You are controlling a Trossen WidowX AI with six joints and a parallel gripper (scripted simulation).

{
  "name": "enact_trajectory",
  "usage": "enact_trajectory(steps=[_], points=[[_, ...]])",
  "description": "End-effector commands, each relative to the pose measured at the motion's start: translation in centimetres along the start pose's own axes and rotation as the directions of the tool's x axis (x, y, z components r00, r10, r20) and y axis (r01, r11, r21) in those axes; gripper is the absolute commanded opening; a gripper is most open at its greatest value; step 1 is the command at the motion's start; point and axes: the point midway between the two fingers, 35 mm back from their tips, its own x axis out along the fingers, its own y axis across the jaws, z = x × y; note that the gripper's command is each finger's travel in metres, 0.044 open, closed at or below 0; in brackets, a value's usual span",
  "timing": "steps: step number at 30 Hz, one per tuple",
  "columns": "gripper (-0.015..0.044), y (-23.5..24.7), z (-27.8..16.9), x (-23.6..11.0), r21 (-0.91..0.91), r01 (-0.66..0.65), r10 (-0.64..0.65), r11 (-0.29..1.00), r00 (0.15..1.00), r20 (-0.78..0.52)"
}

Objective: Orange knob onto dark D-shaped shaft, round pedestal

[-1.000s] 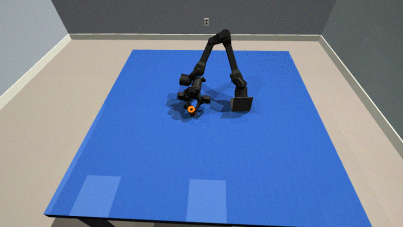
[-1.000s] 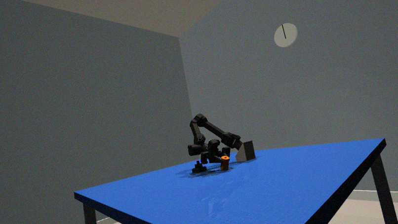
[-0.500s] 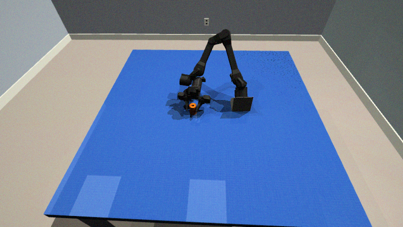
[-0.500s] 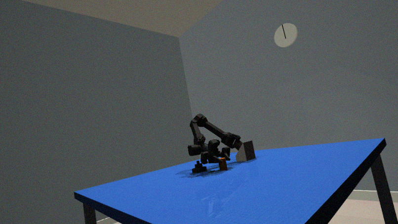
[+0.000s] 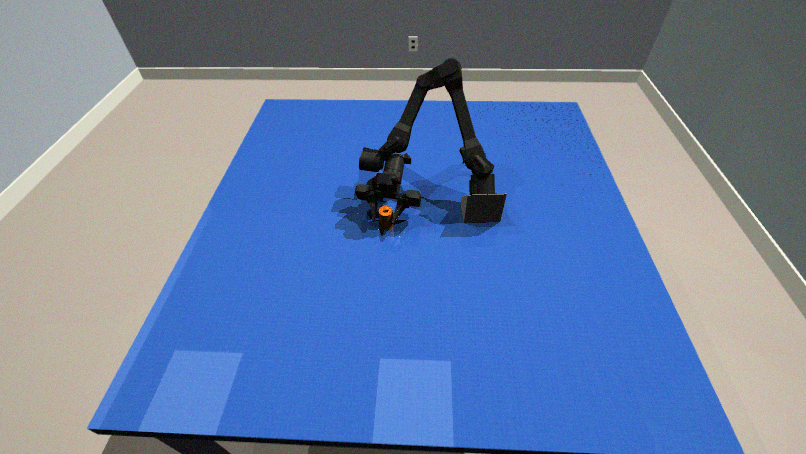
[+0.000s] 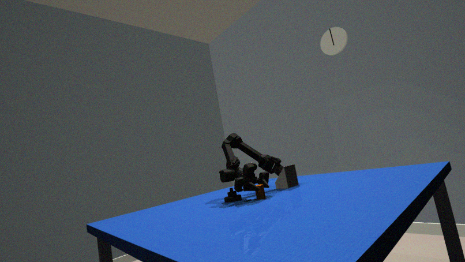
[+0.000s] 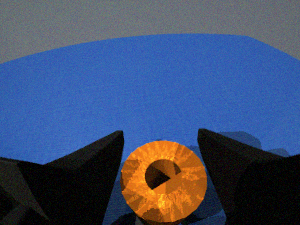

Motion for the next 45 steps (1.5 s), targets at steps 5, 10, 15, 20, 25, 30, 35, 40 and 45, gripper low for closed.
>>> enact_trajectory(steps=[5,10,15,20,25,30,35,40,45], points=[[0.0365,0.0,0.0,0.0,0.0,0.0,0.0,1.0,1.0,0.002],[0.044,0.0,0.0,0.0,0.0,0.0,0.0,1.0,1.0,0.002],[0.044,0.0,0.0,0.0,0.0,0.0,0.0,1.0,1.0,0.002],[0.044,-0.3,3.7,-1.5,0.0,0.0,0.0,1.0,1.0,0.001],[0.044,-0.1,7.4,-3.2,0.001,0.0,0.0,1.0,1.0,0.004],[0.044,0.1,7.4,-2.8,0.023,-0.03,0.031,0.999,0.998,-0.048],[0.044,1.3,7.2,-1.6,0.143,-0.133,0.184,0.981,0.873,-0.452],[0.044,1.0,8.0,-3.1,0.107,-0.058,0.121,0.993,0.577,-0.808],[0.044,0.1,9.4,-4.2,-0.003,-0.003,-0.001,1.0,0.408,-0.913]])
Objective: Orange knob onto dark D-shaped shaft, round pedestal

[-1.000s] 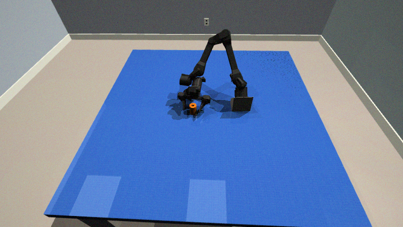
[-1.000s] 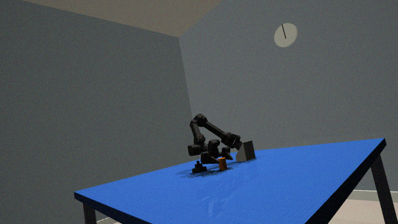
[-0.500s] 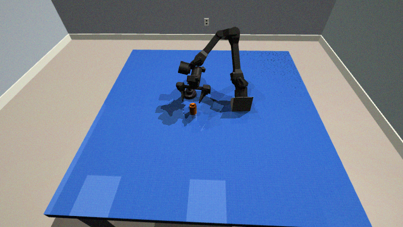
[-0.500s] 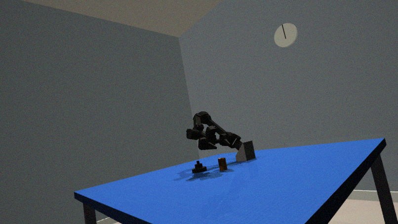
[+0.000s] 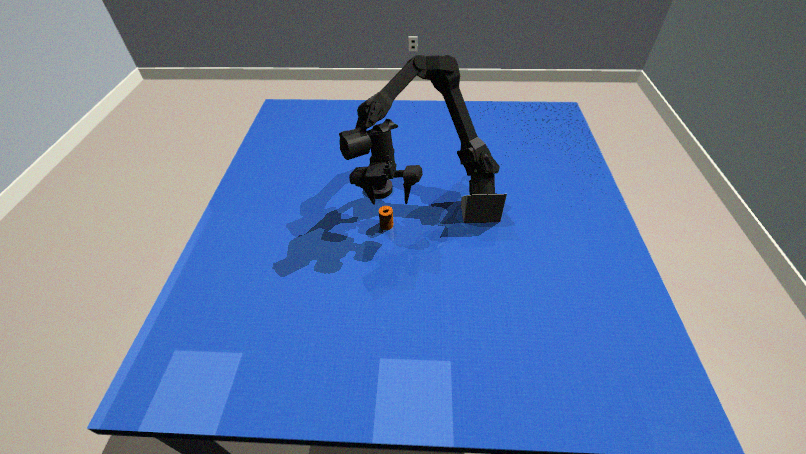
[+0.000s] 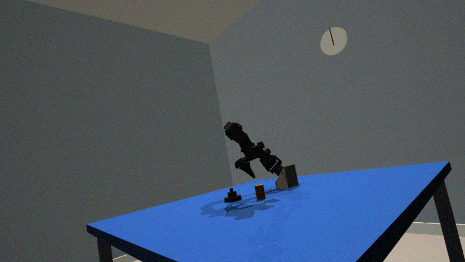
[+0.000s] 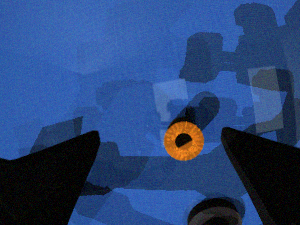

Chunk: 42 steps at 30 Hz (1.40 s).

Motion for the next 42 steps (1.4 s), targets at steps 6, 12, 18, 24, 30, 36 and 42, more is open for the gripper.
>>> enact_trajectory(steps=[6,12,18,24,30,36,42], points=[[0.044,-0.89,0.31,-2.54,-0.032,0.159,-0.161,0.987,0.945,-0.284],[0.044,-0.89,0.31,-2.54,-0.032,0.159,-0.161,0.987,0.945,-0.284],[0.044,-0.89,0.3,-2.52,0.288,0.244,-0.161,0.926,0.945,-0.284],[0.044,-0.9,0.29,-2.49,0.746,0.323,-0.162,0.583,0.945,-0.284],[0.044,-0.91,0.28,-2.46,0.953,0.297,-0.161,0.063,0.945,-0.284],[0.044,-0.77,0.37,-2.4,0.958,0.287,-0.161,0.001,0.945,-0.284],[0.044,-0.77,0.37,-2.4,0.958,0.287,-0.161,0.001,0.945,-0.284]])
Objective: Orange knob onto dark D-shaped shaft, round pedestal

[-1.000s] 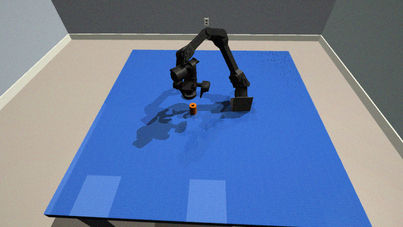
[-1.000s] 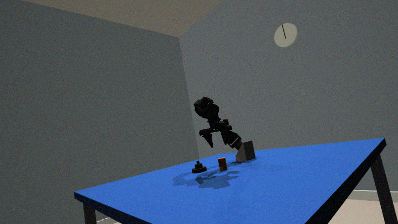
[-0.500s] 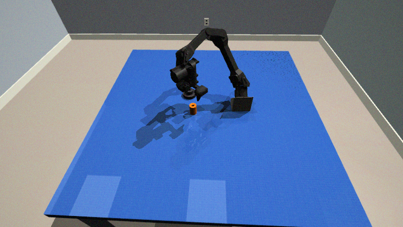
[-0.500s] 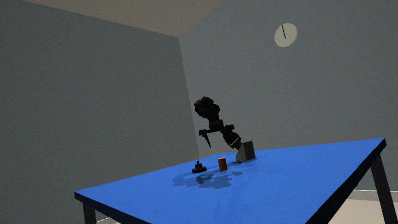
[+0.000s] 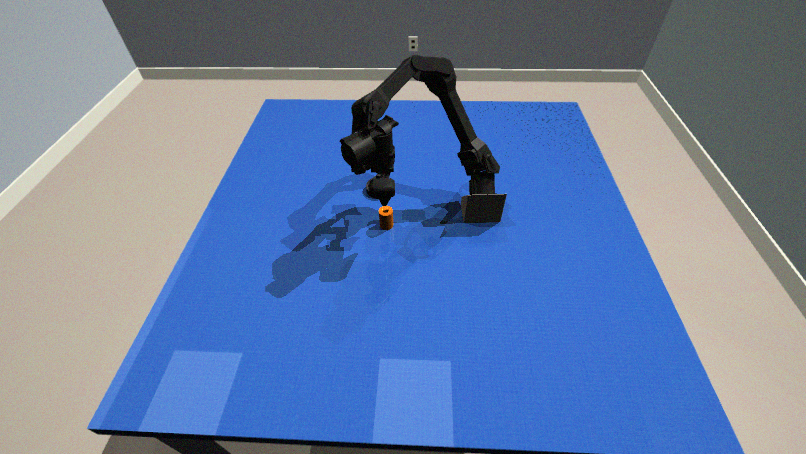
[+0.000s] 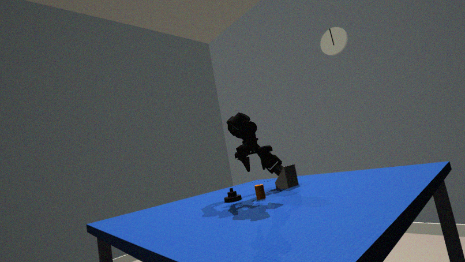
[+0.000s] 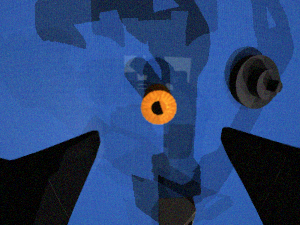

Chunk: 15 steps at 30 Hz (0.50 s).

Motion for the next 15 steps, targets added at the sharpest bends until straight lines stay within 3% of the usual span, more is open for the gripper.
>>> enact_trajectory(steps=[1,9,15], points=[[0.044,0.1,0.0,0.1,0.19,0.004,-0.005,0.982,1.0,0.001],[0.044,0.1,0.0,0.3,0.19,0.004,-0.005,0.982,1.0,0.001],[0.044,0.0,0.0,3.5,0.19,0.005,-0.006,0.982,1.0,0.002]])
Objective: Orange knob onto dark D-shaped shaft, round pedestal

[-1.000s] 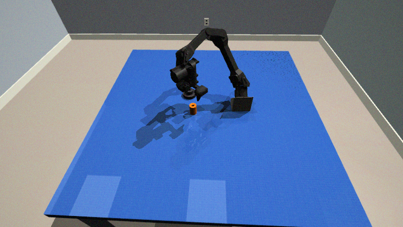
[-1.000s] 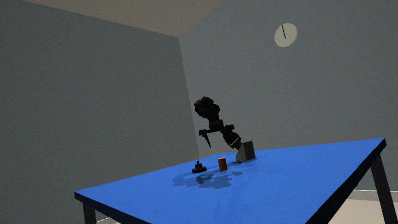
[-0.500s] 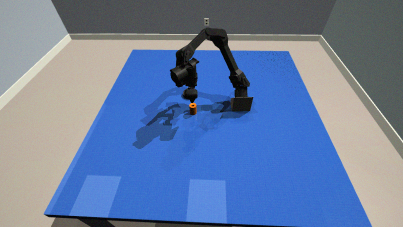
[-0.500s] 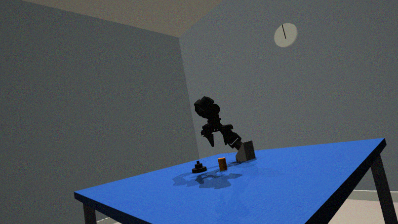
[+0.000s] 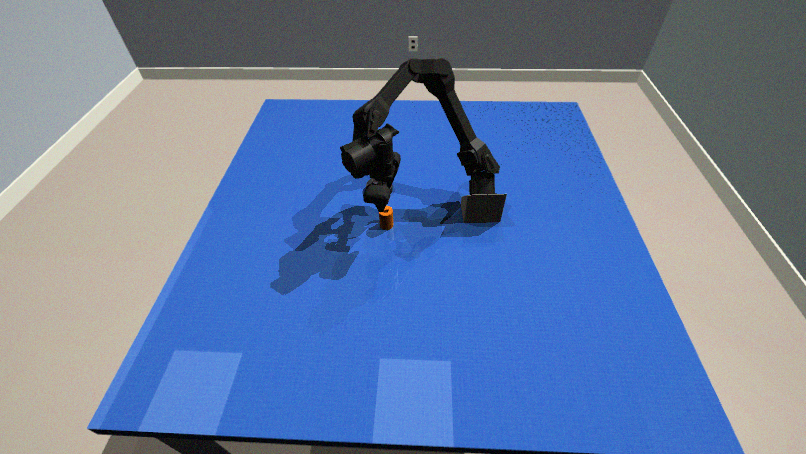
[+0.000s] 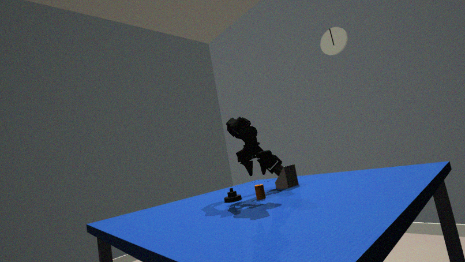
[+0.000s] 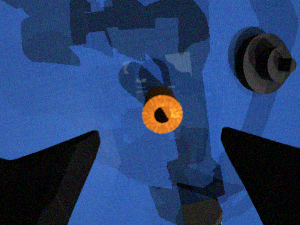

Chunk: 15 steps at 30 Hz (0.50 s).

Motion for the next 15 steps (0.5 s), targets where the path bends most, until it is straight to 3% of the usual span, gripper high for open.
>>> enact_trajectory(steps=[1,15], points=[[0.044,-0.2,-0.1,1.4,-0.002,0.008,-0.008,1.0,1.0,-0.004],[0.044,-0.2,0.0,3.6,-0.002,0.008,-0.008,1.0,1.0,-0.004]])
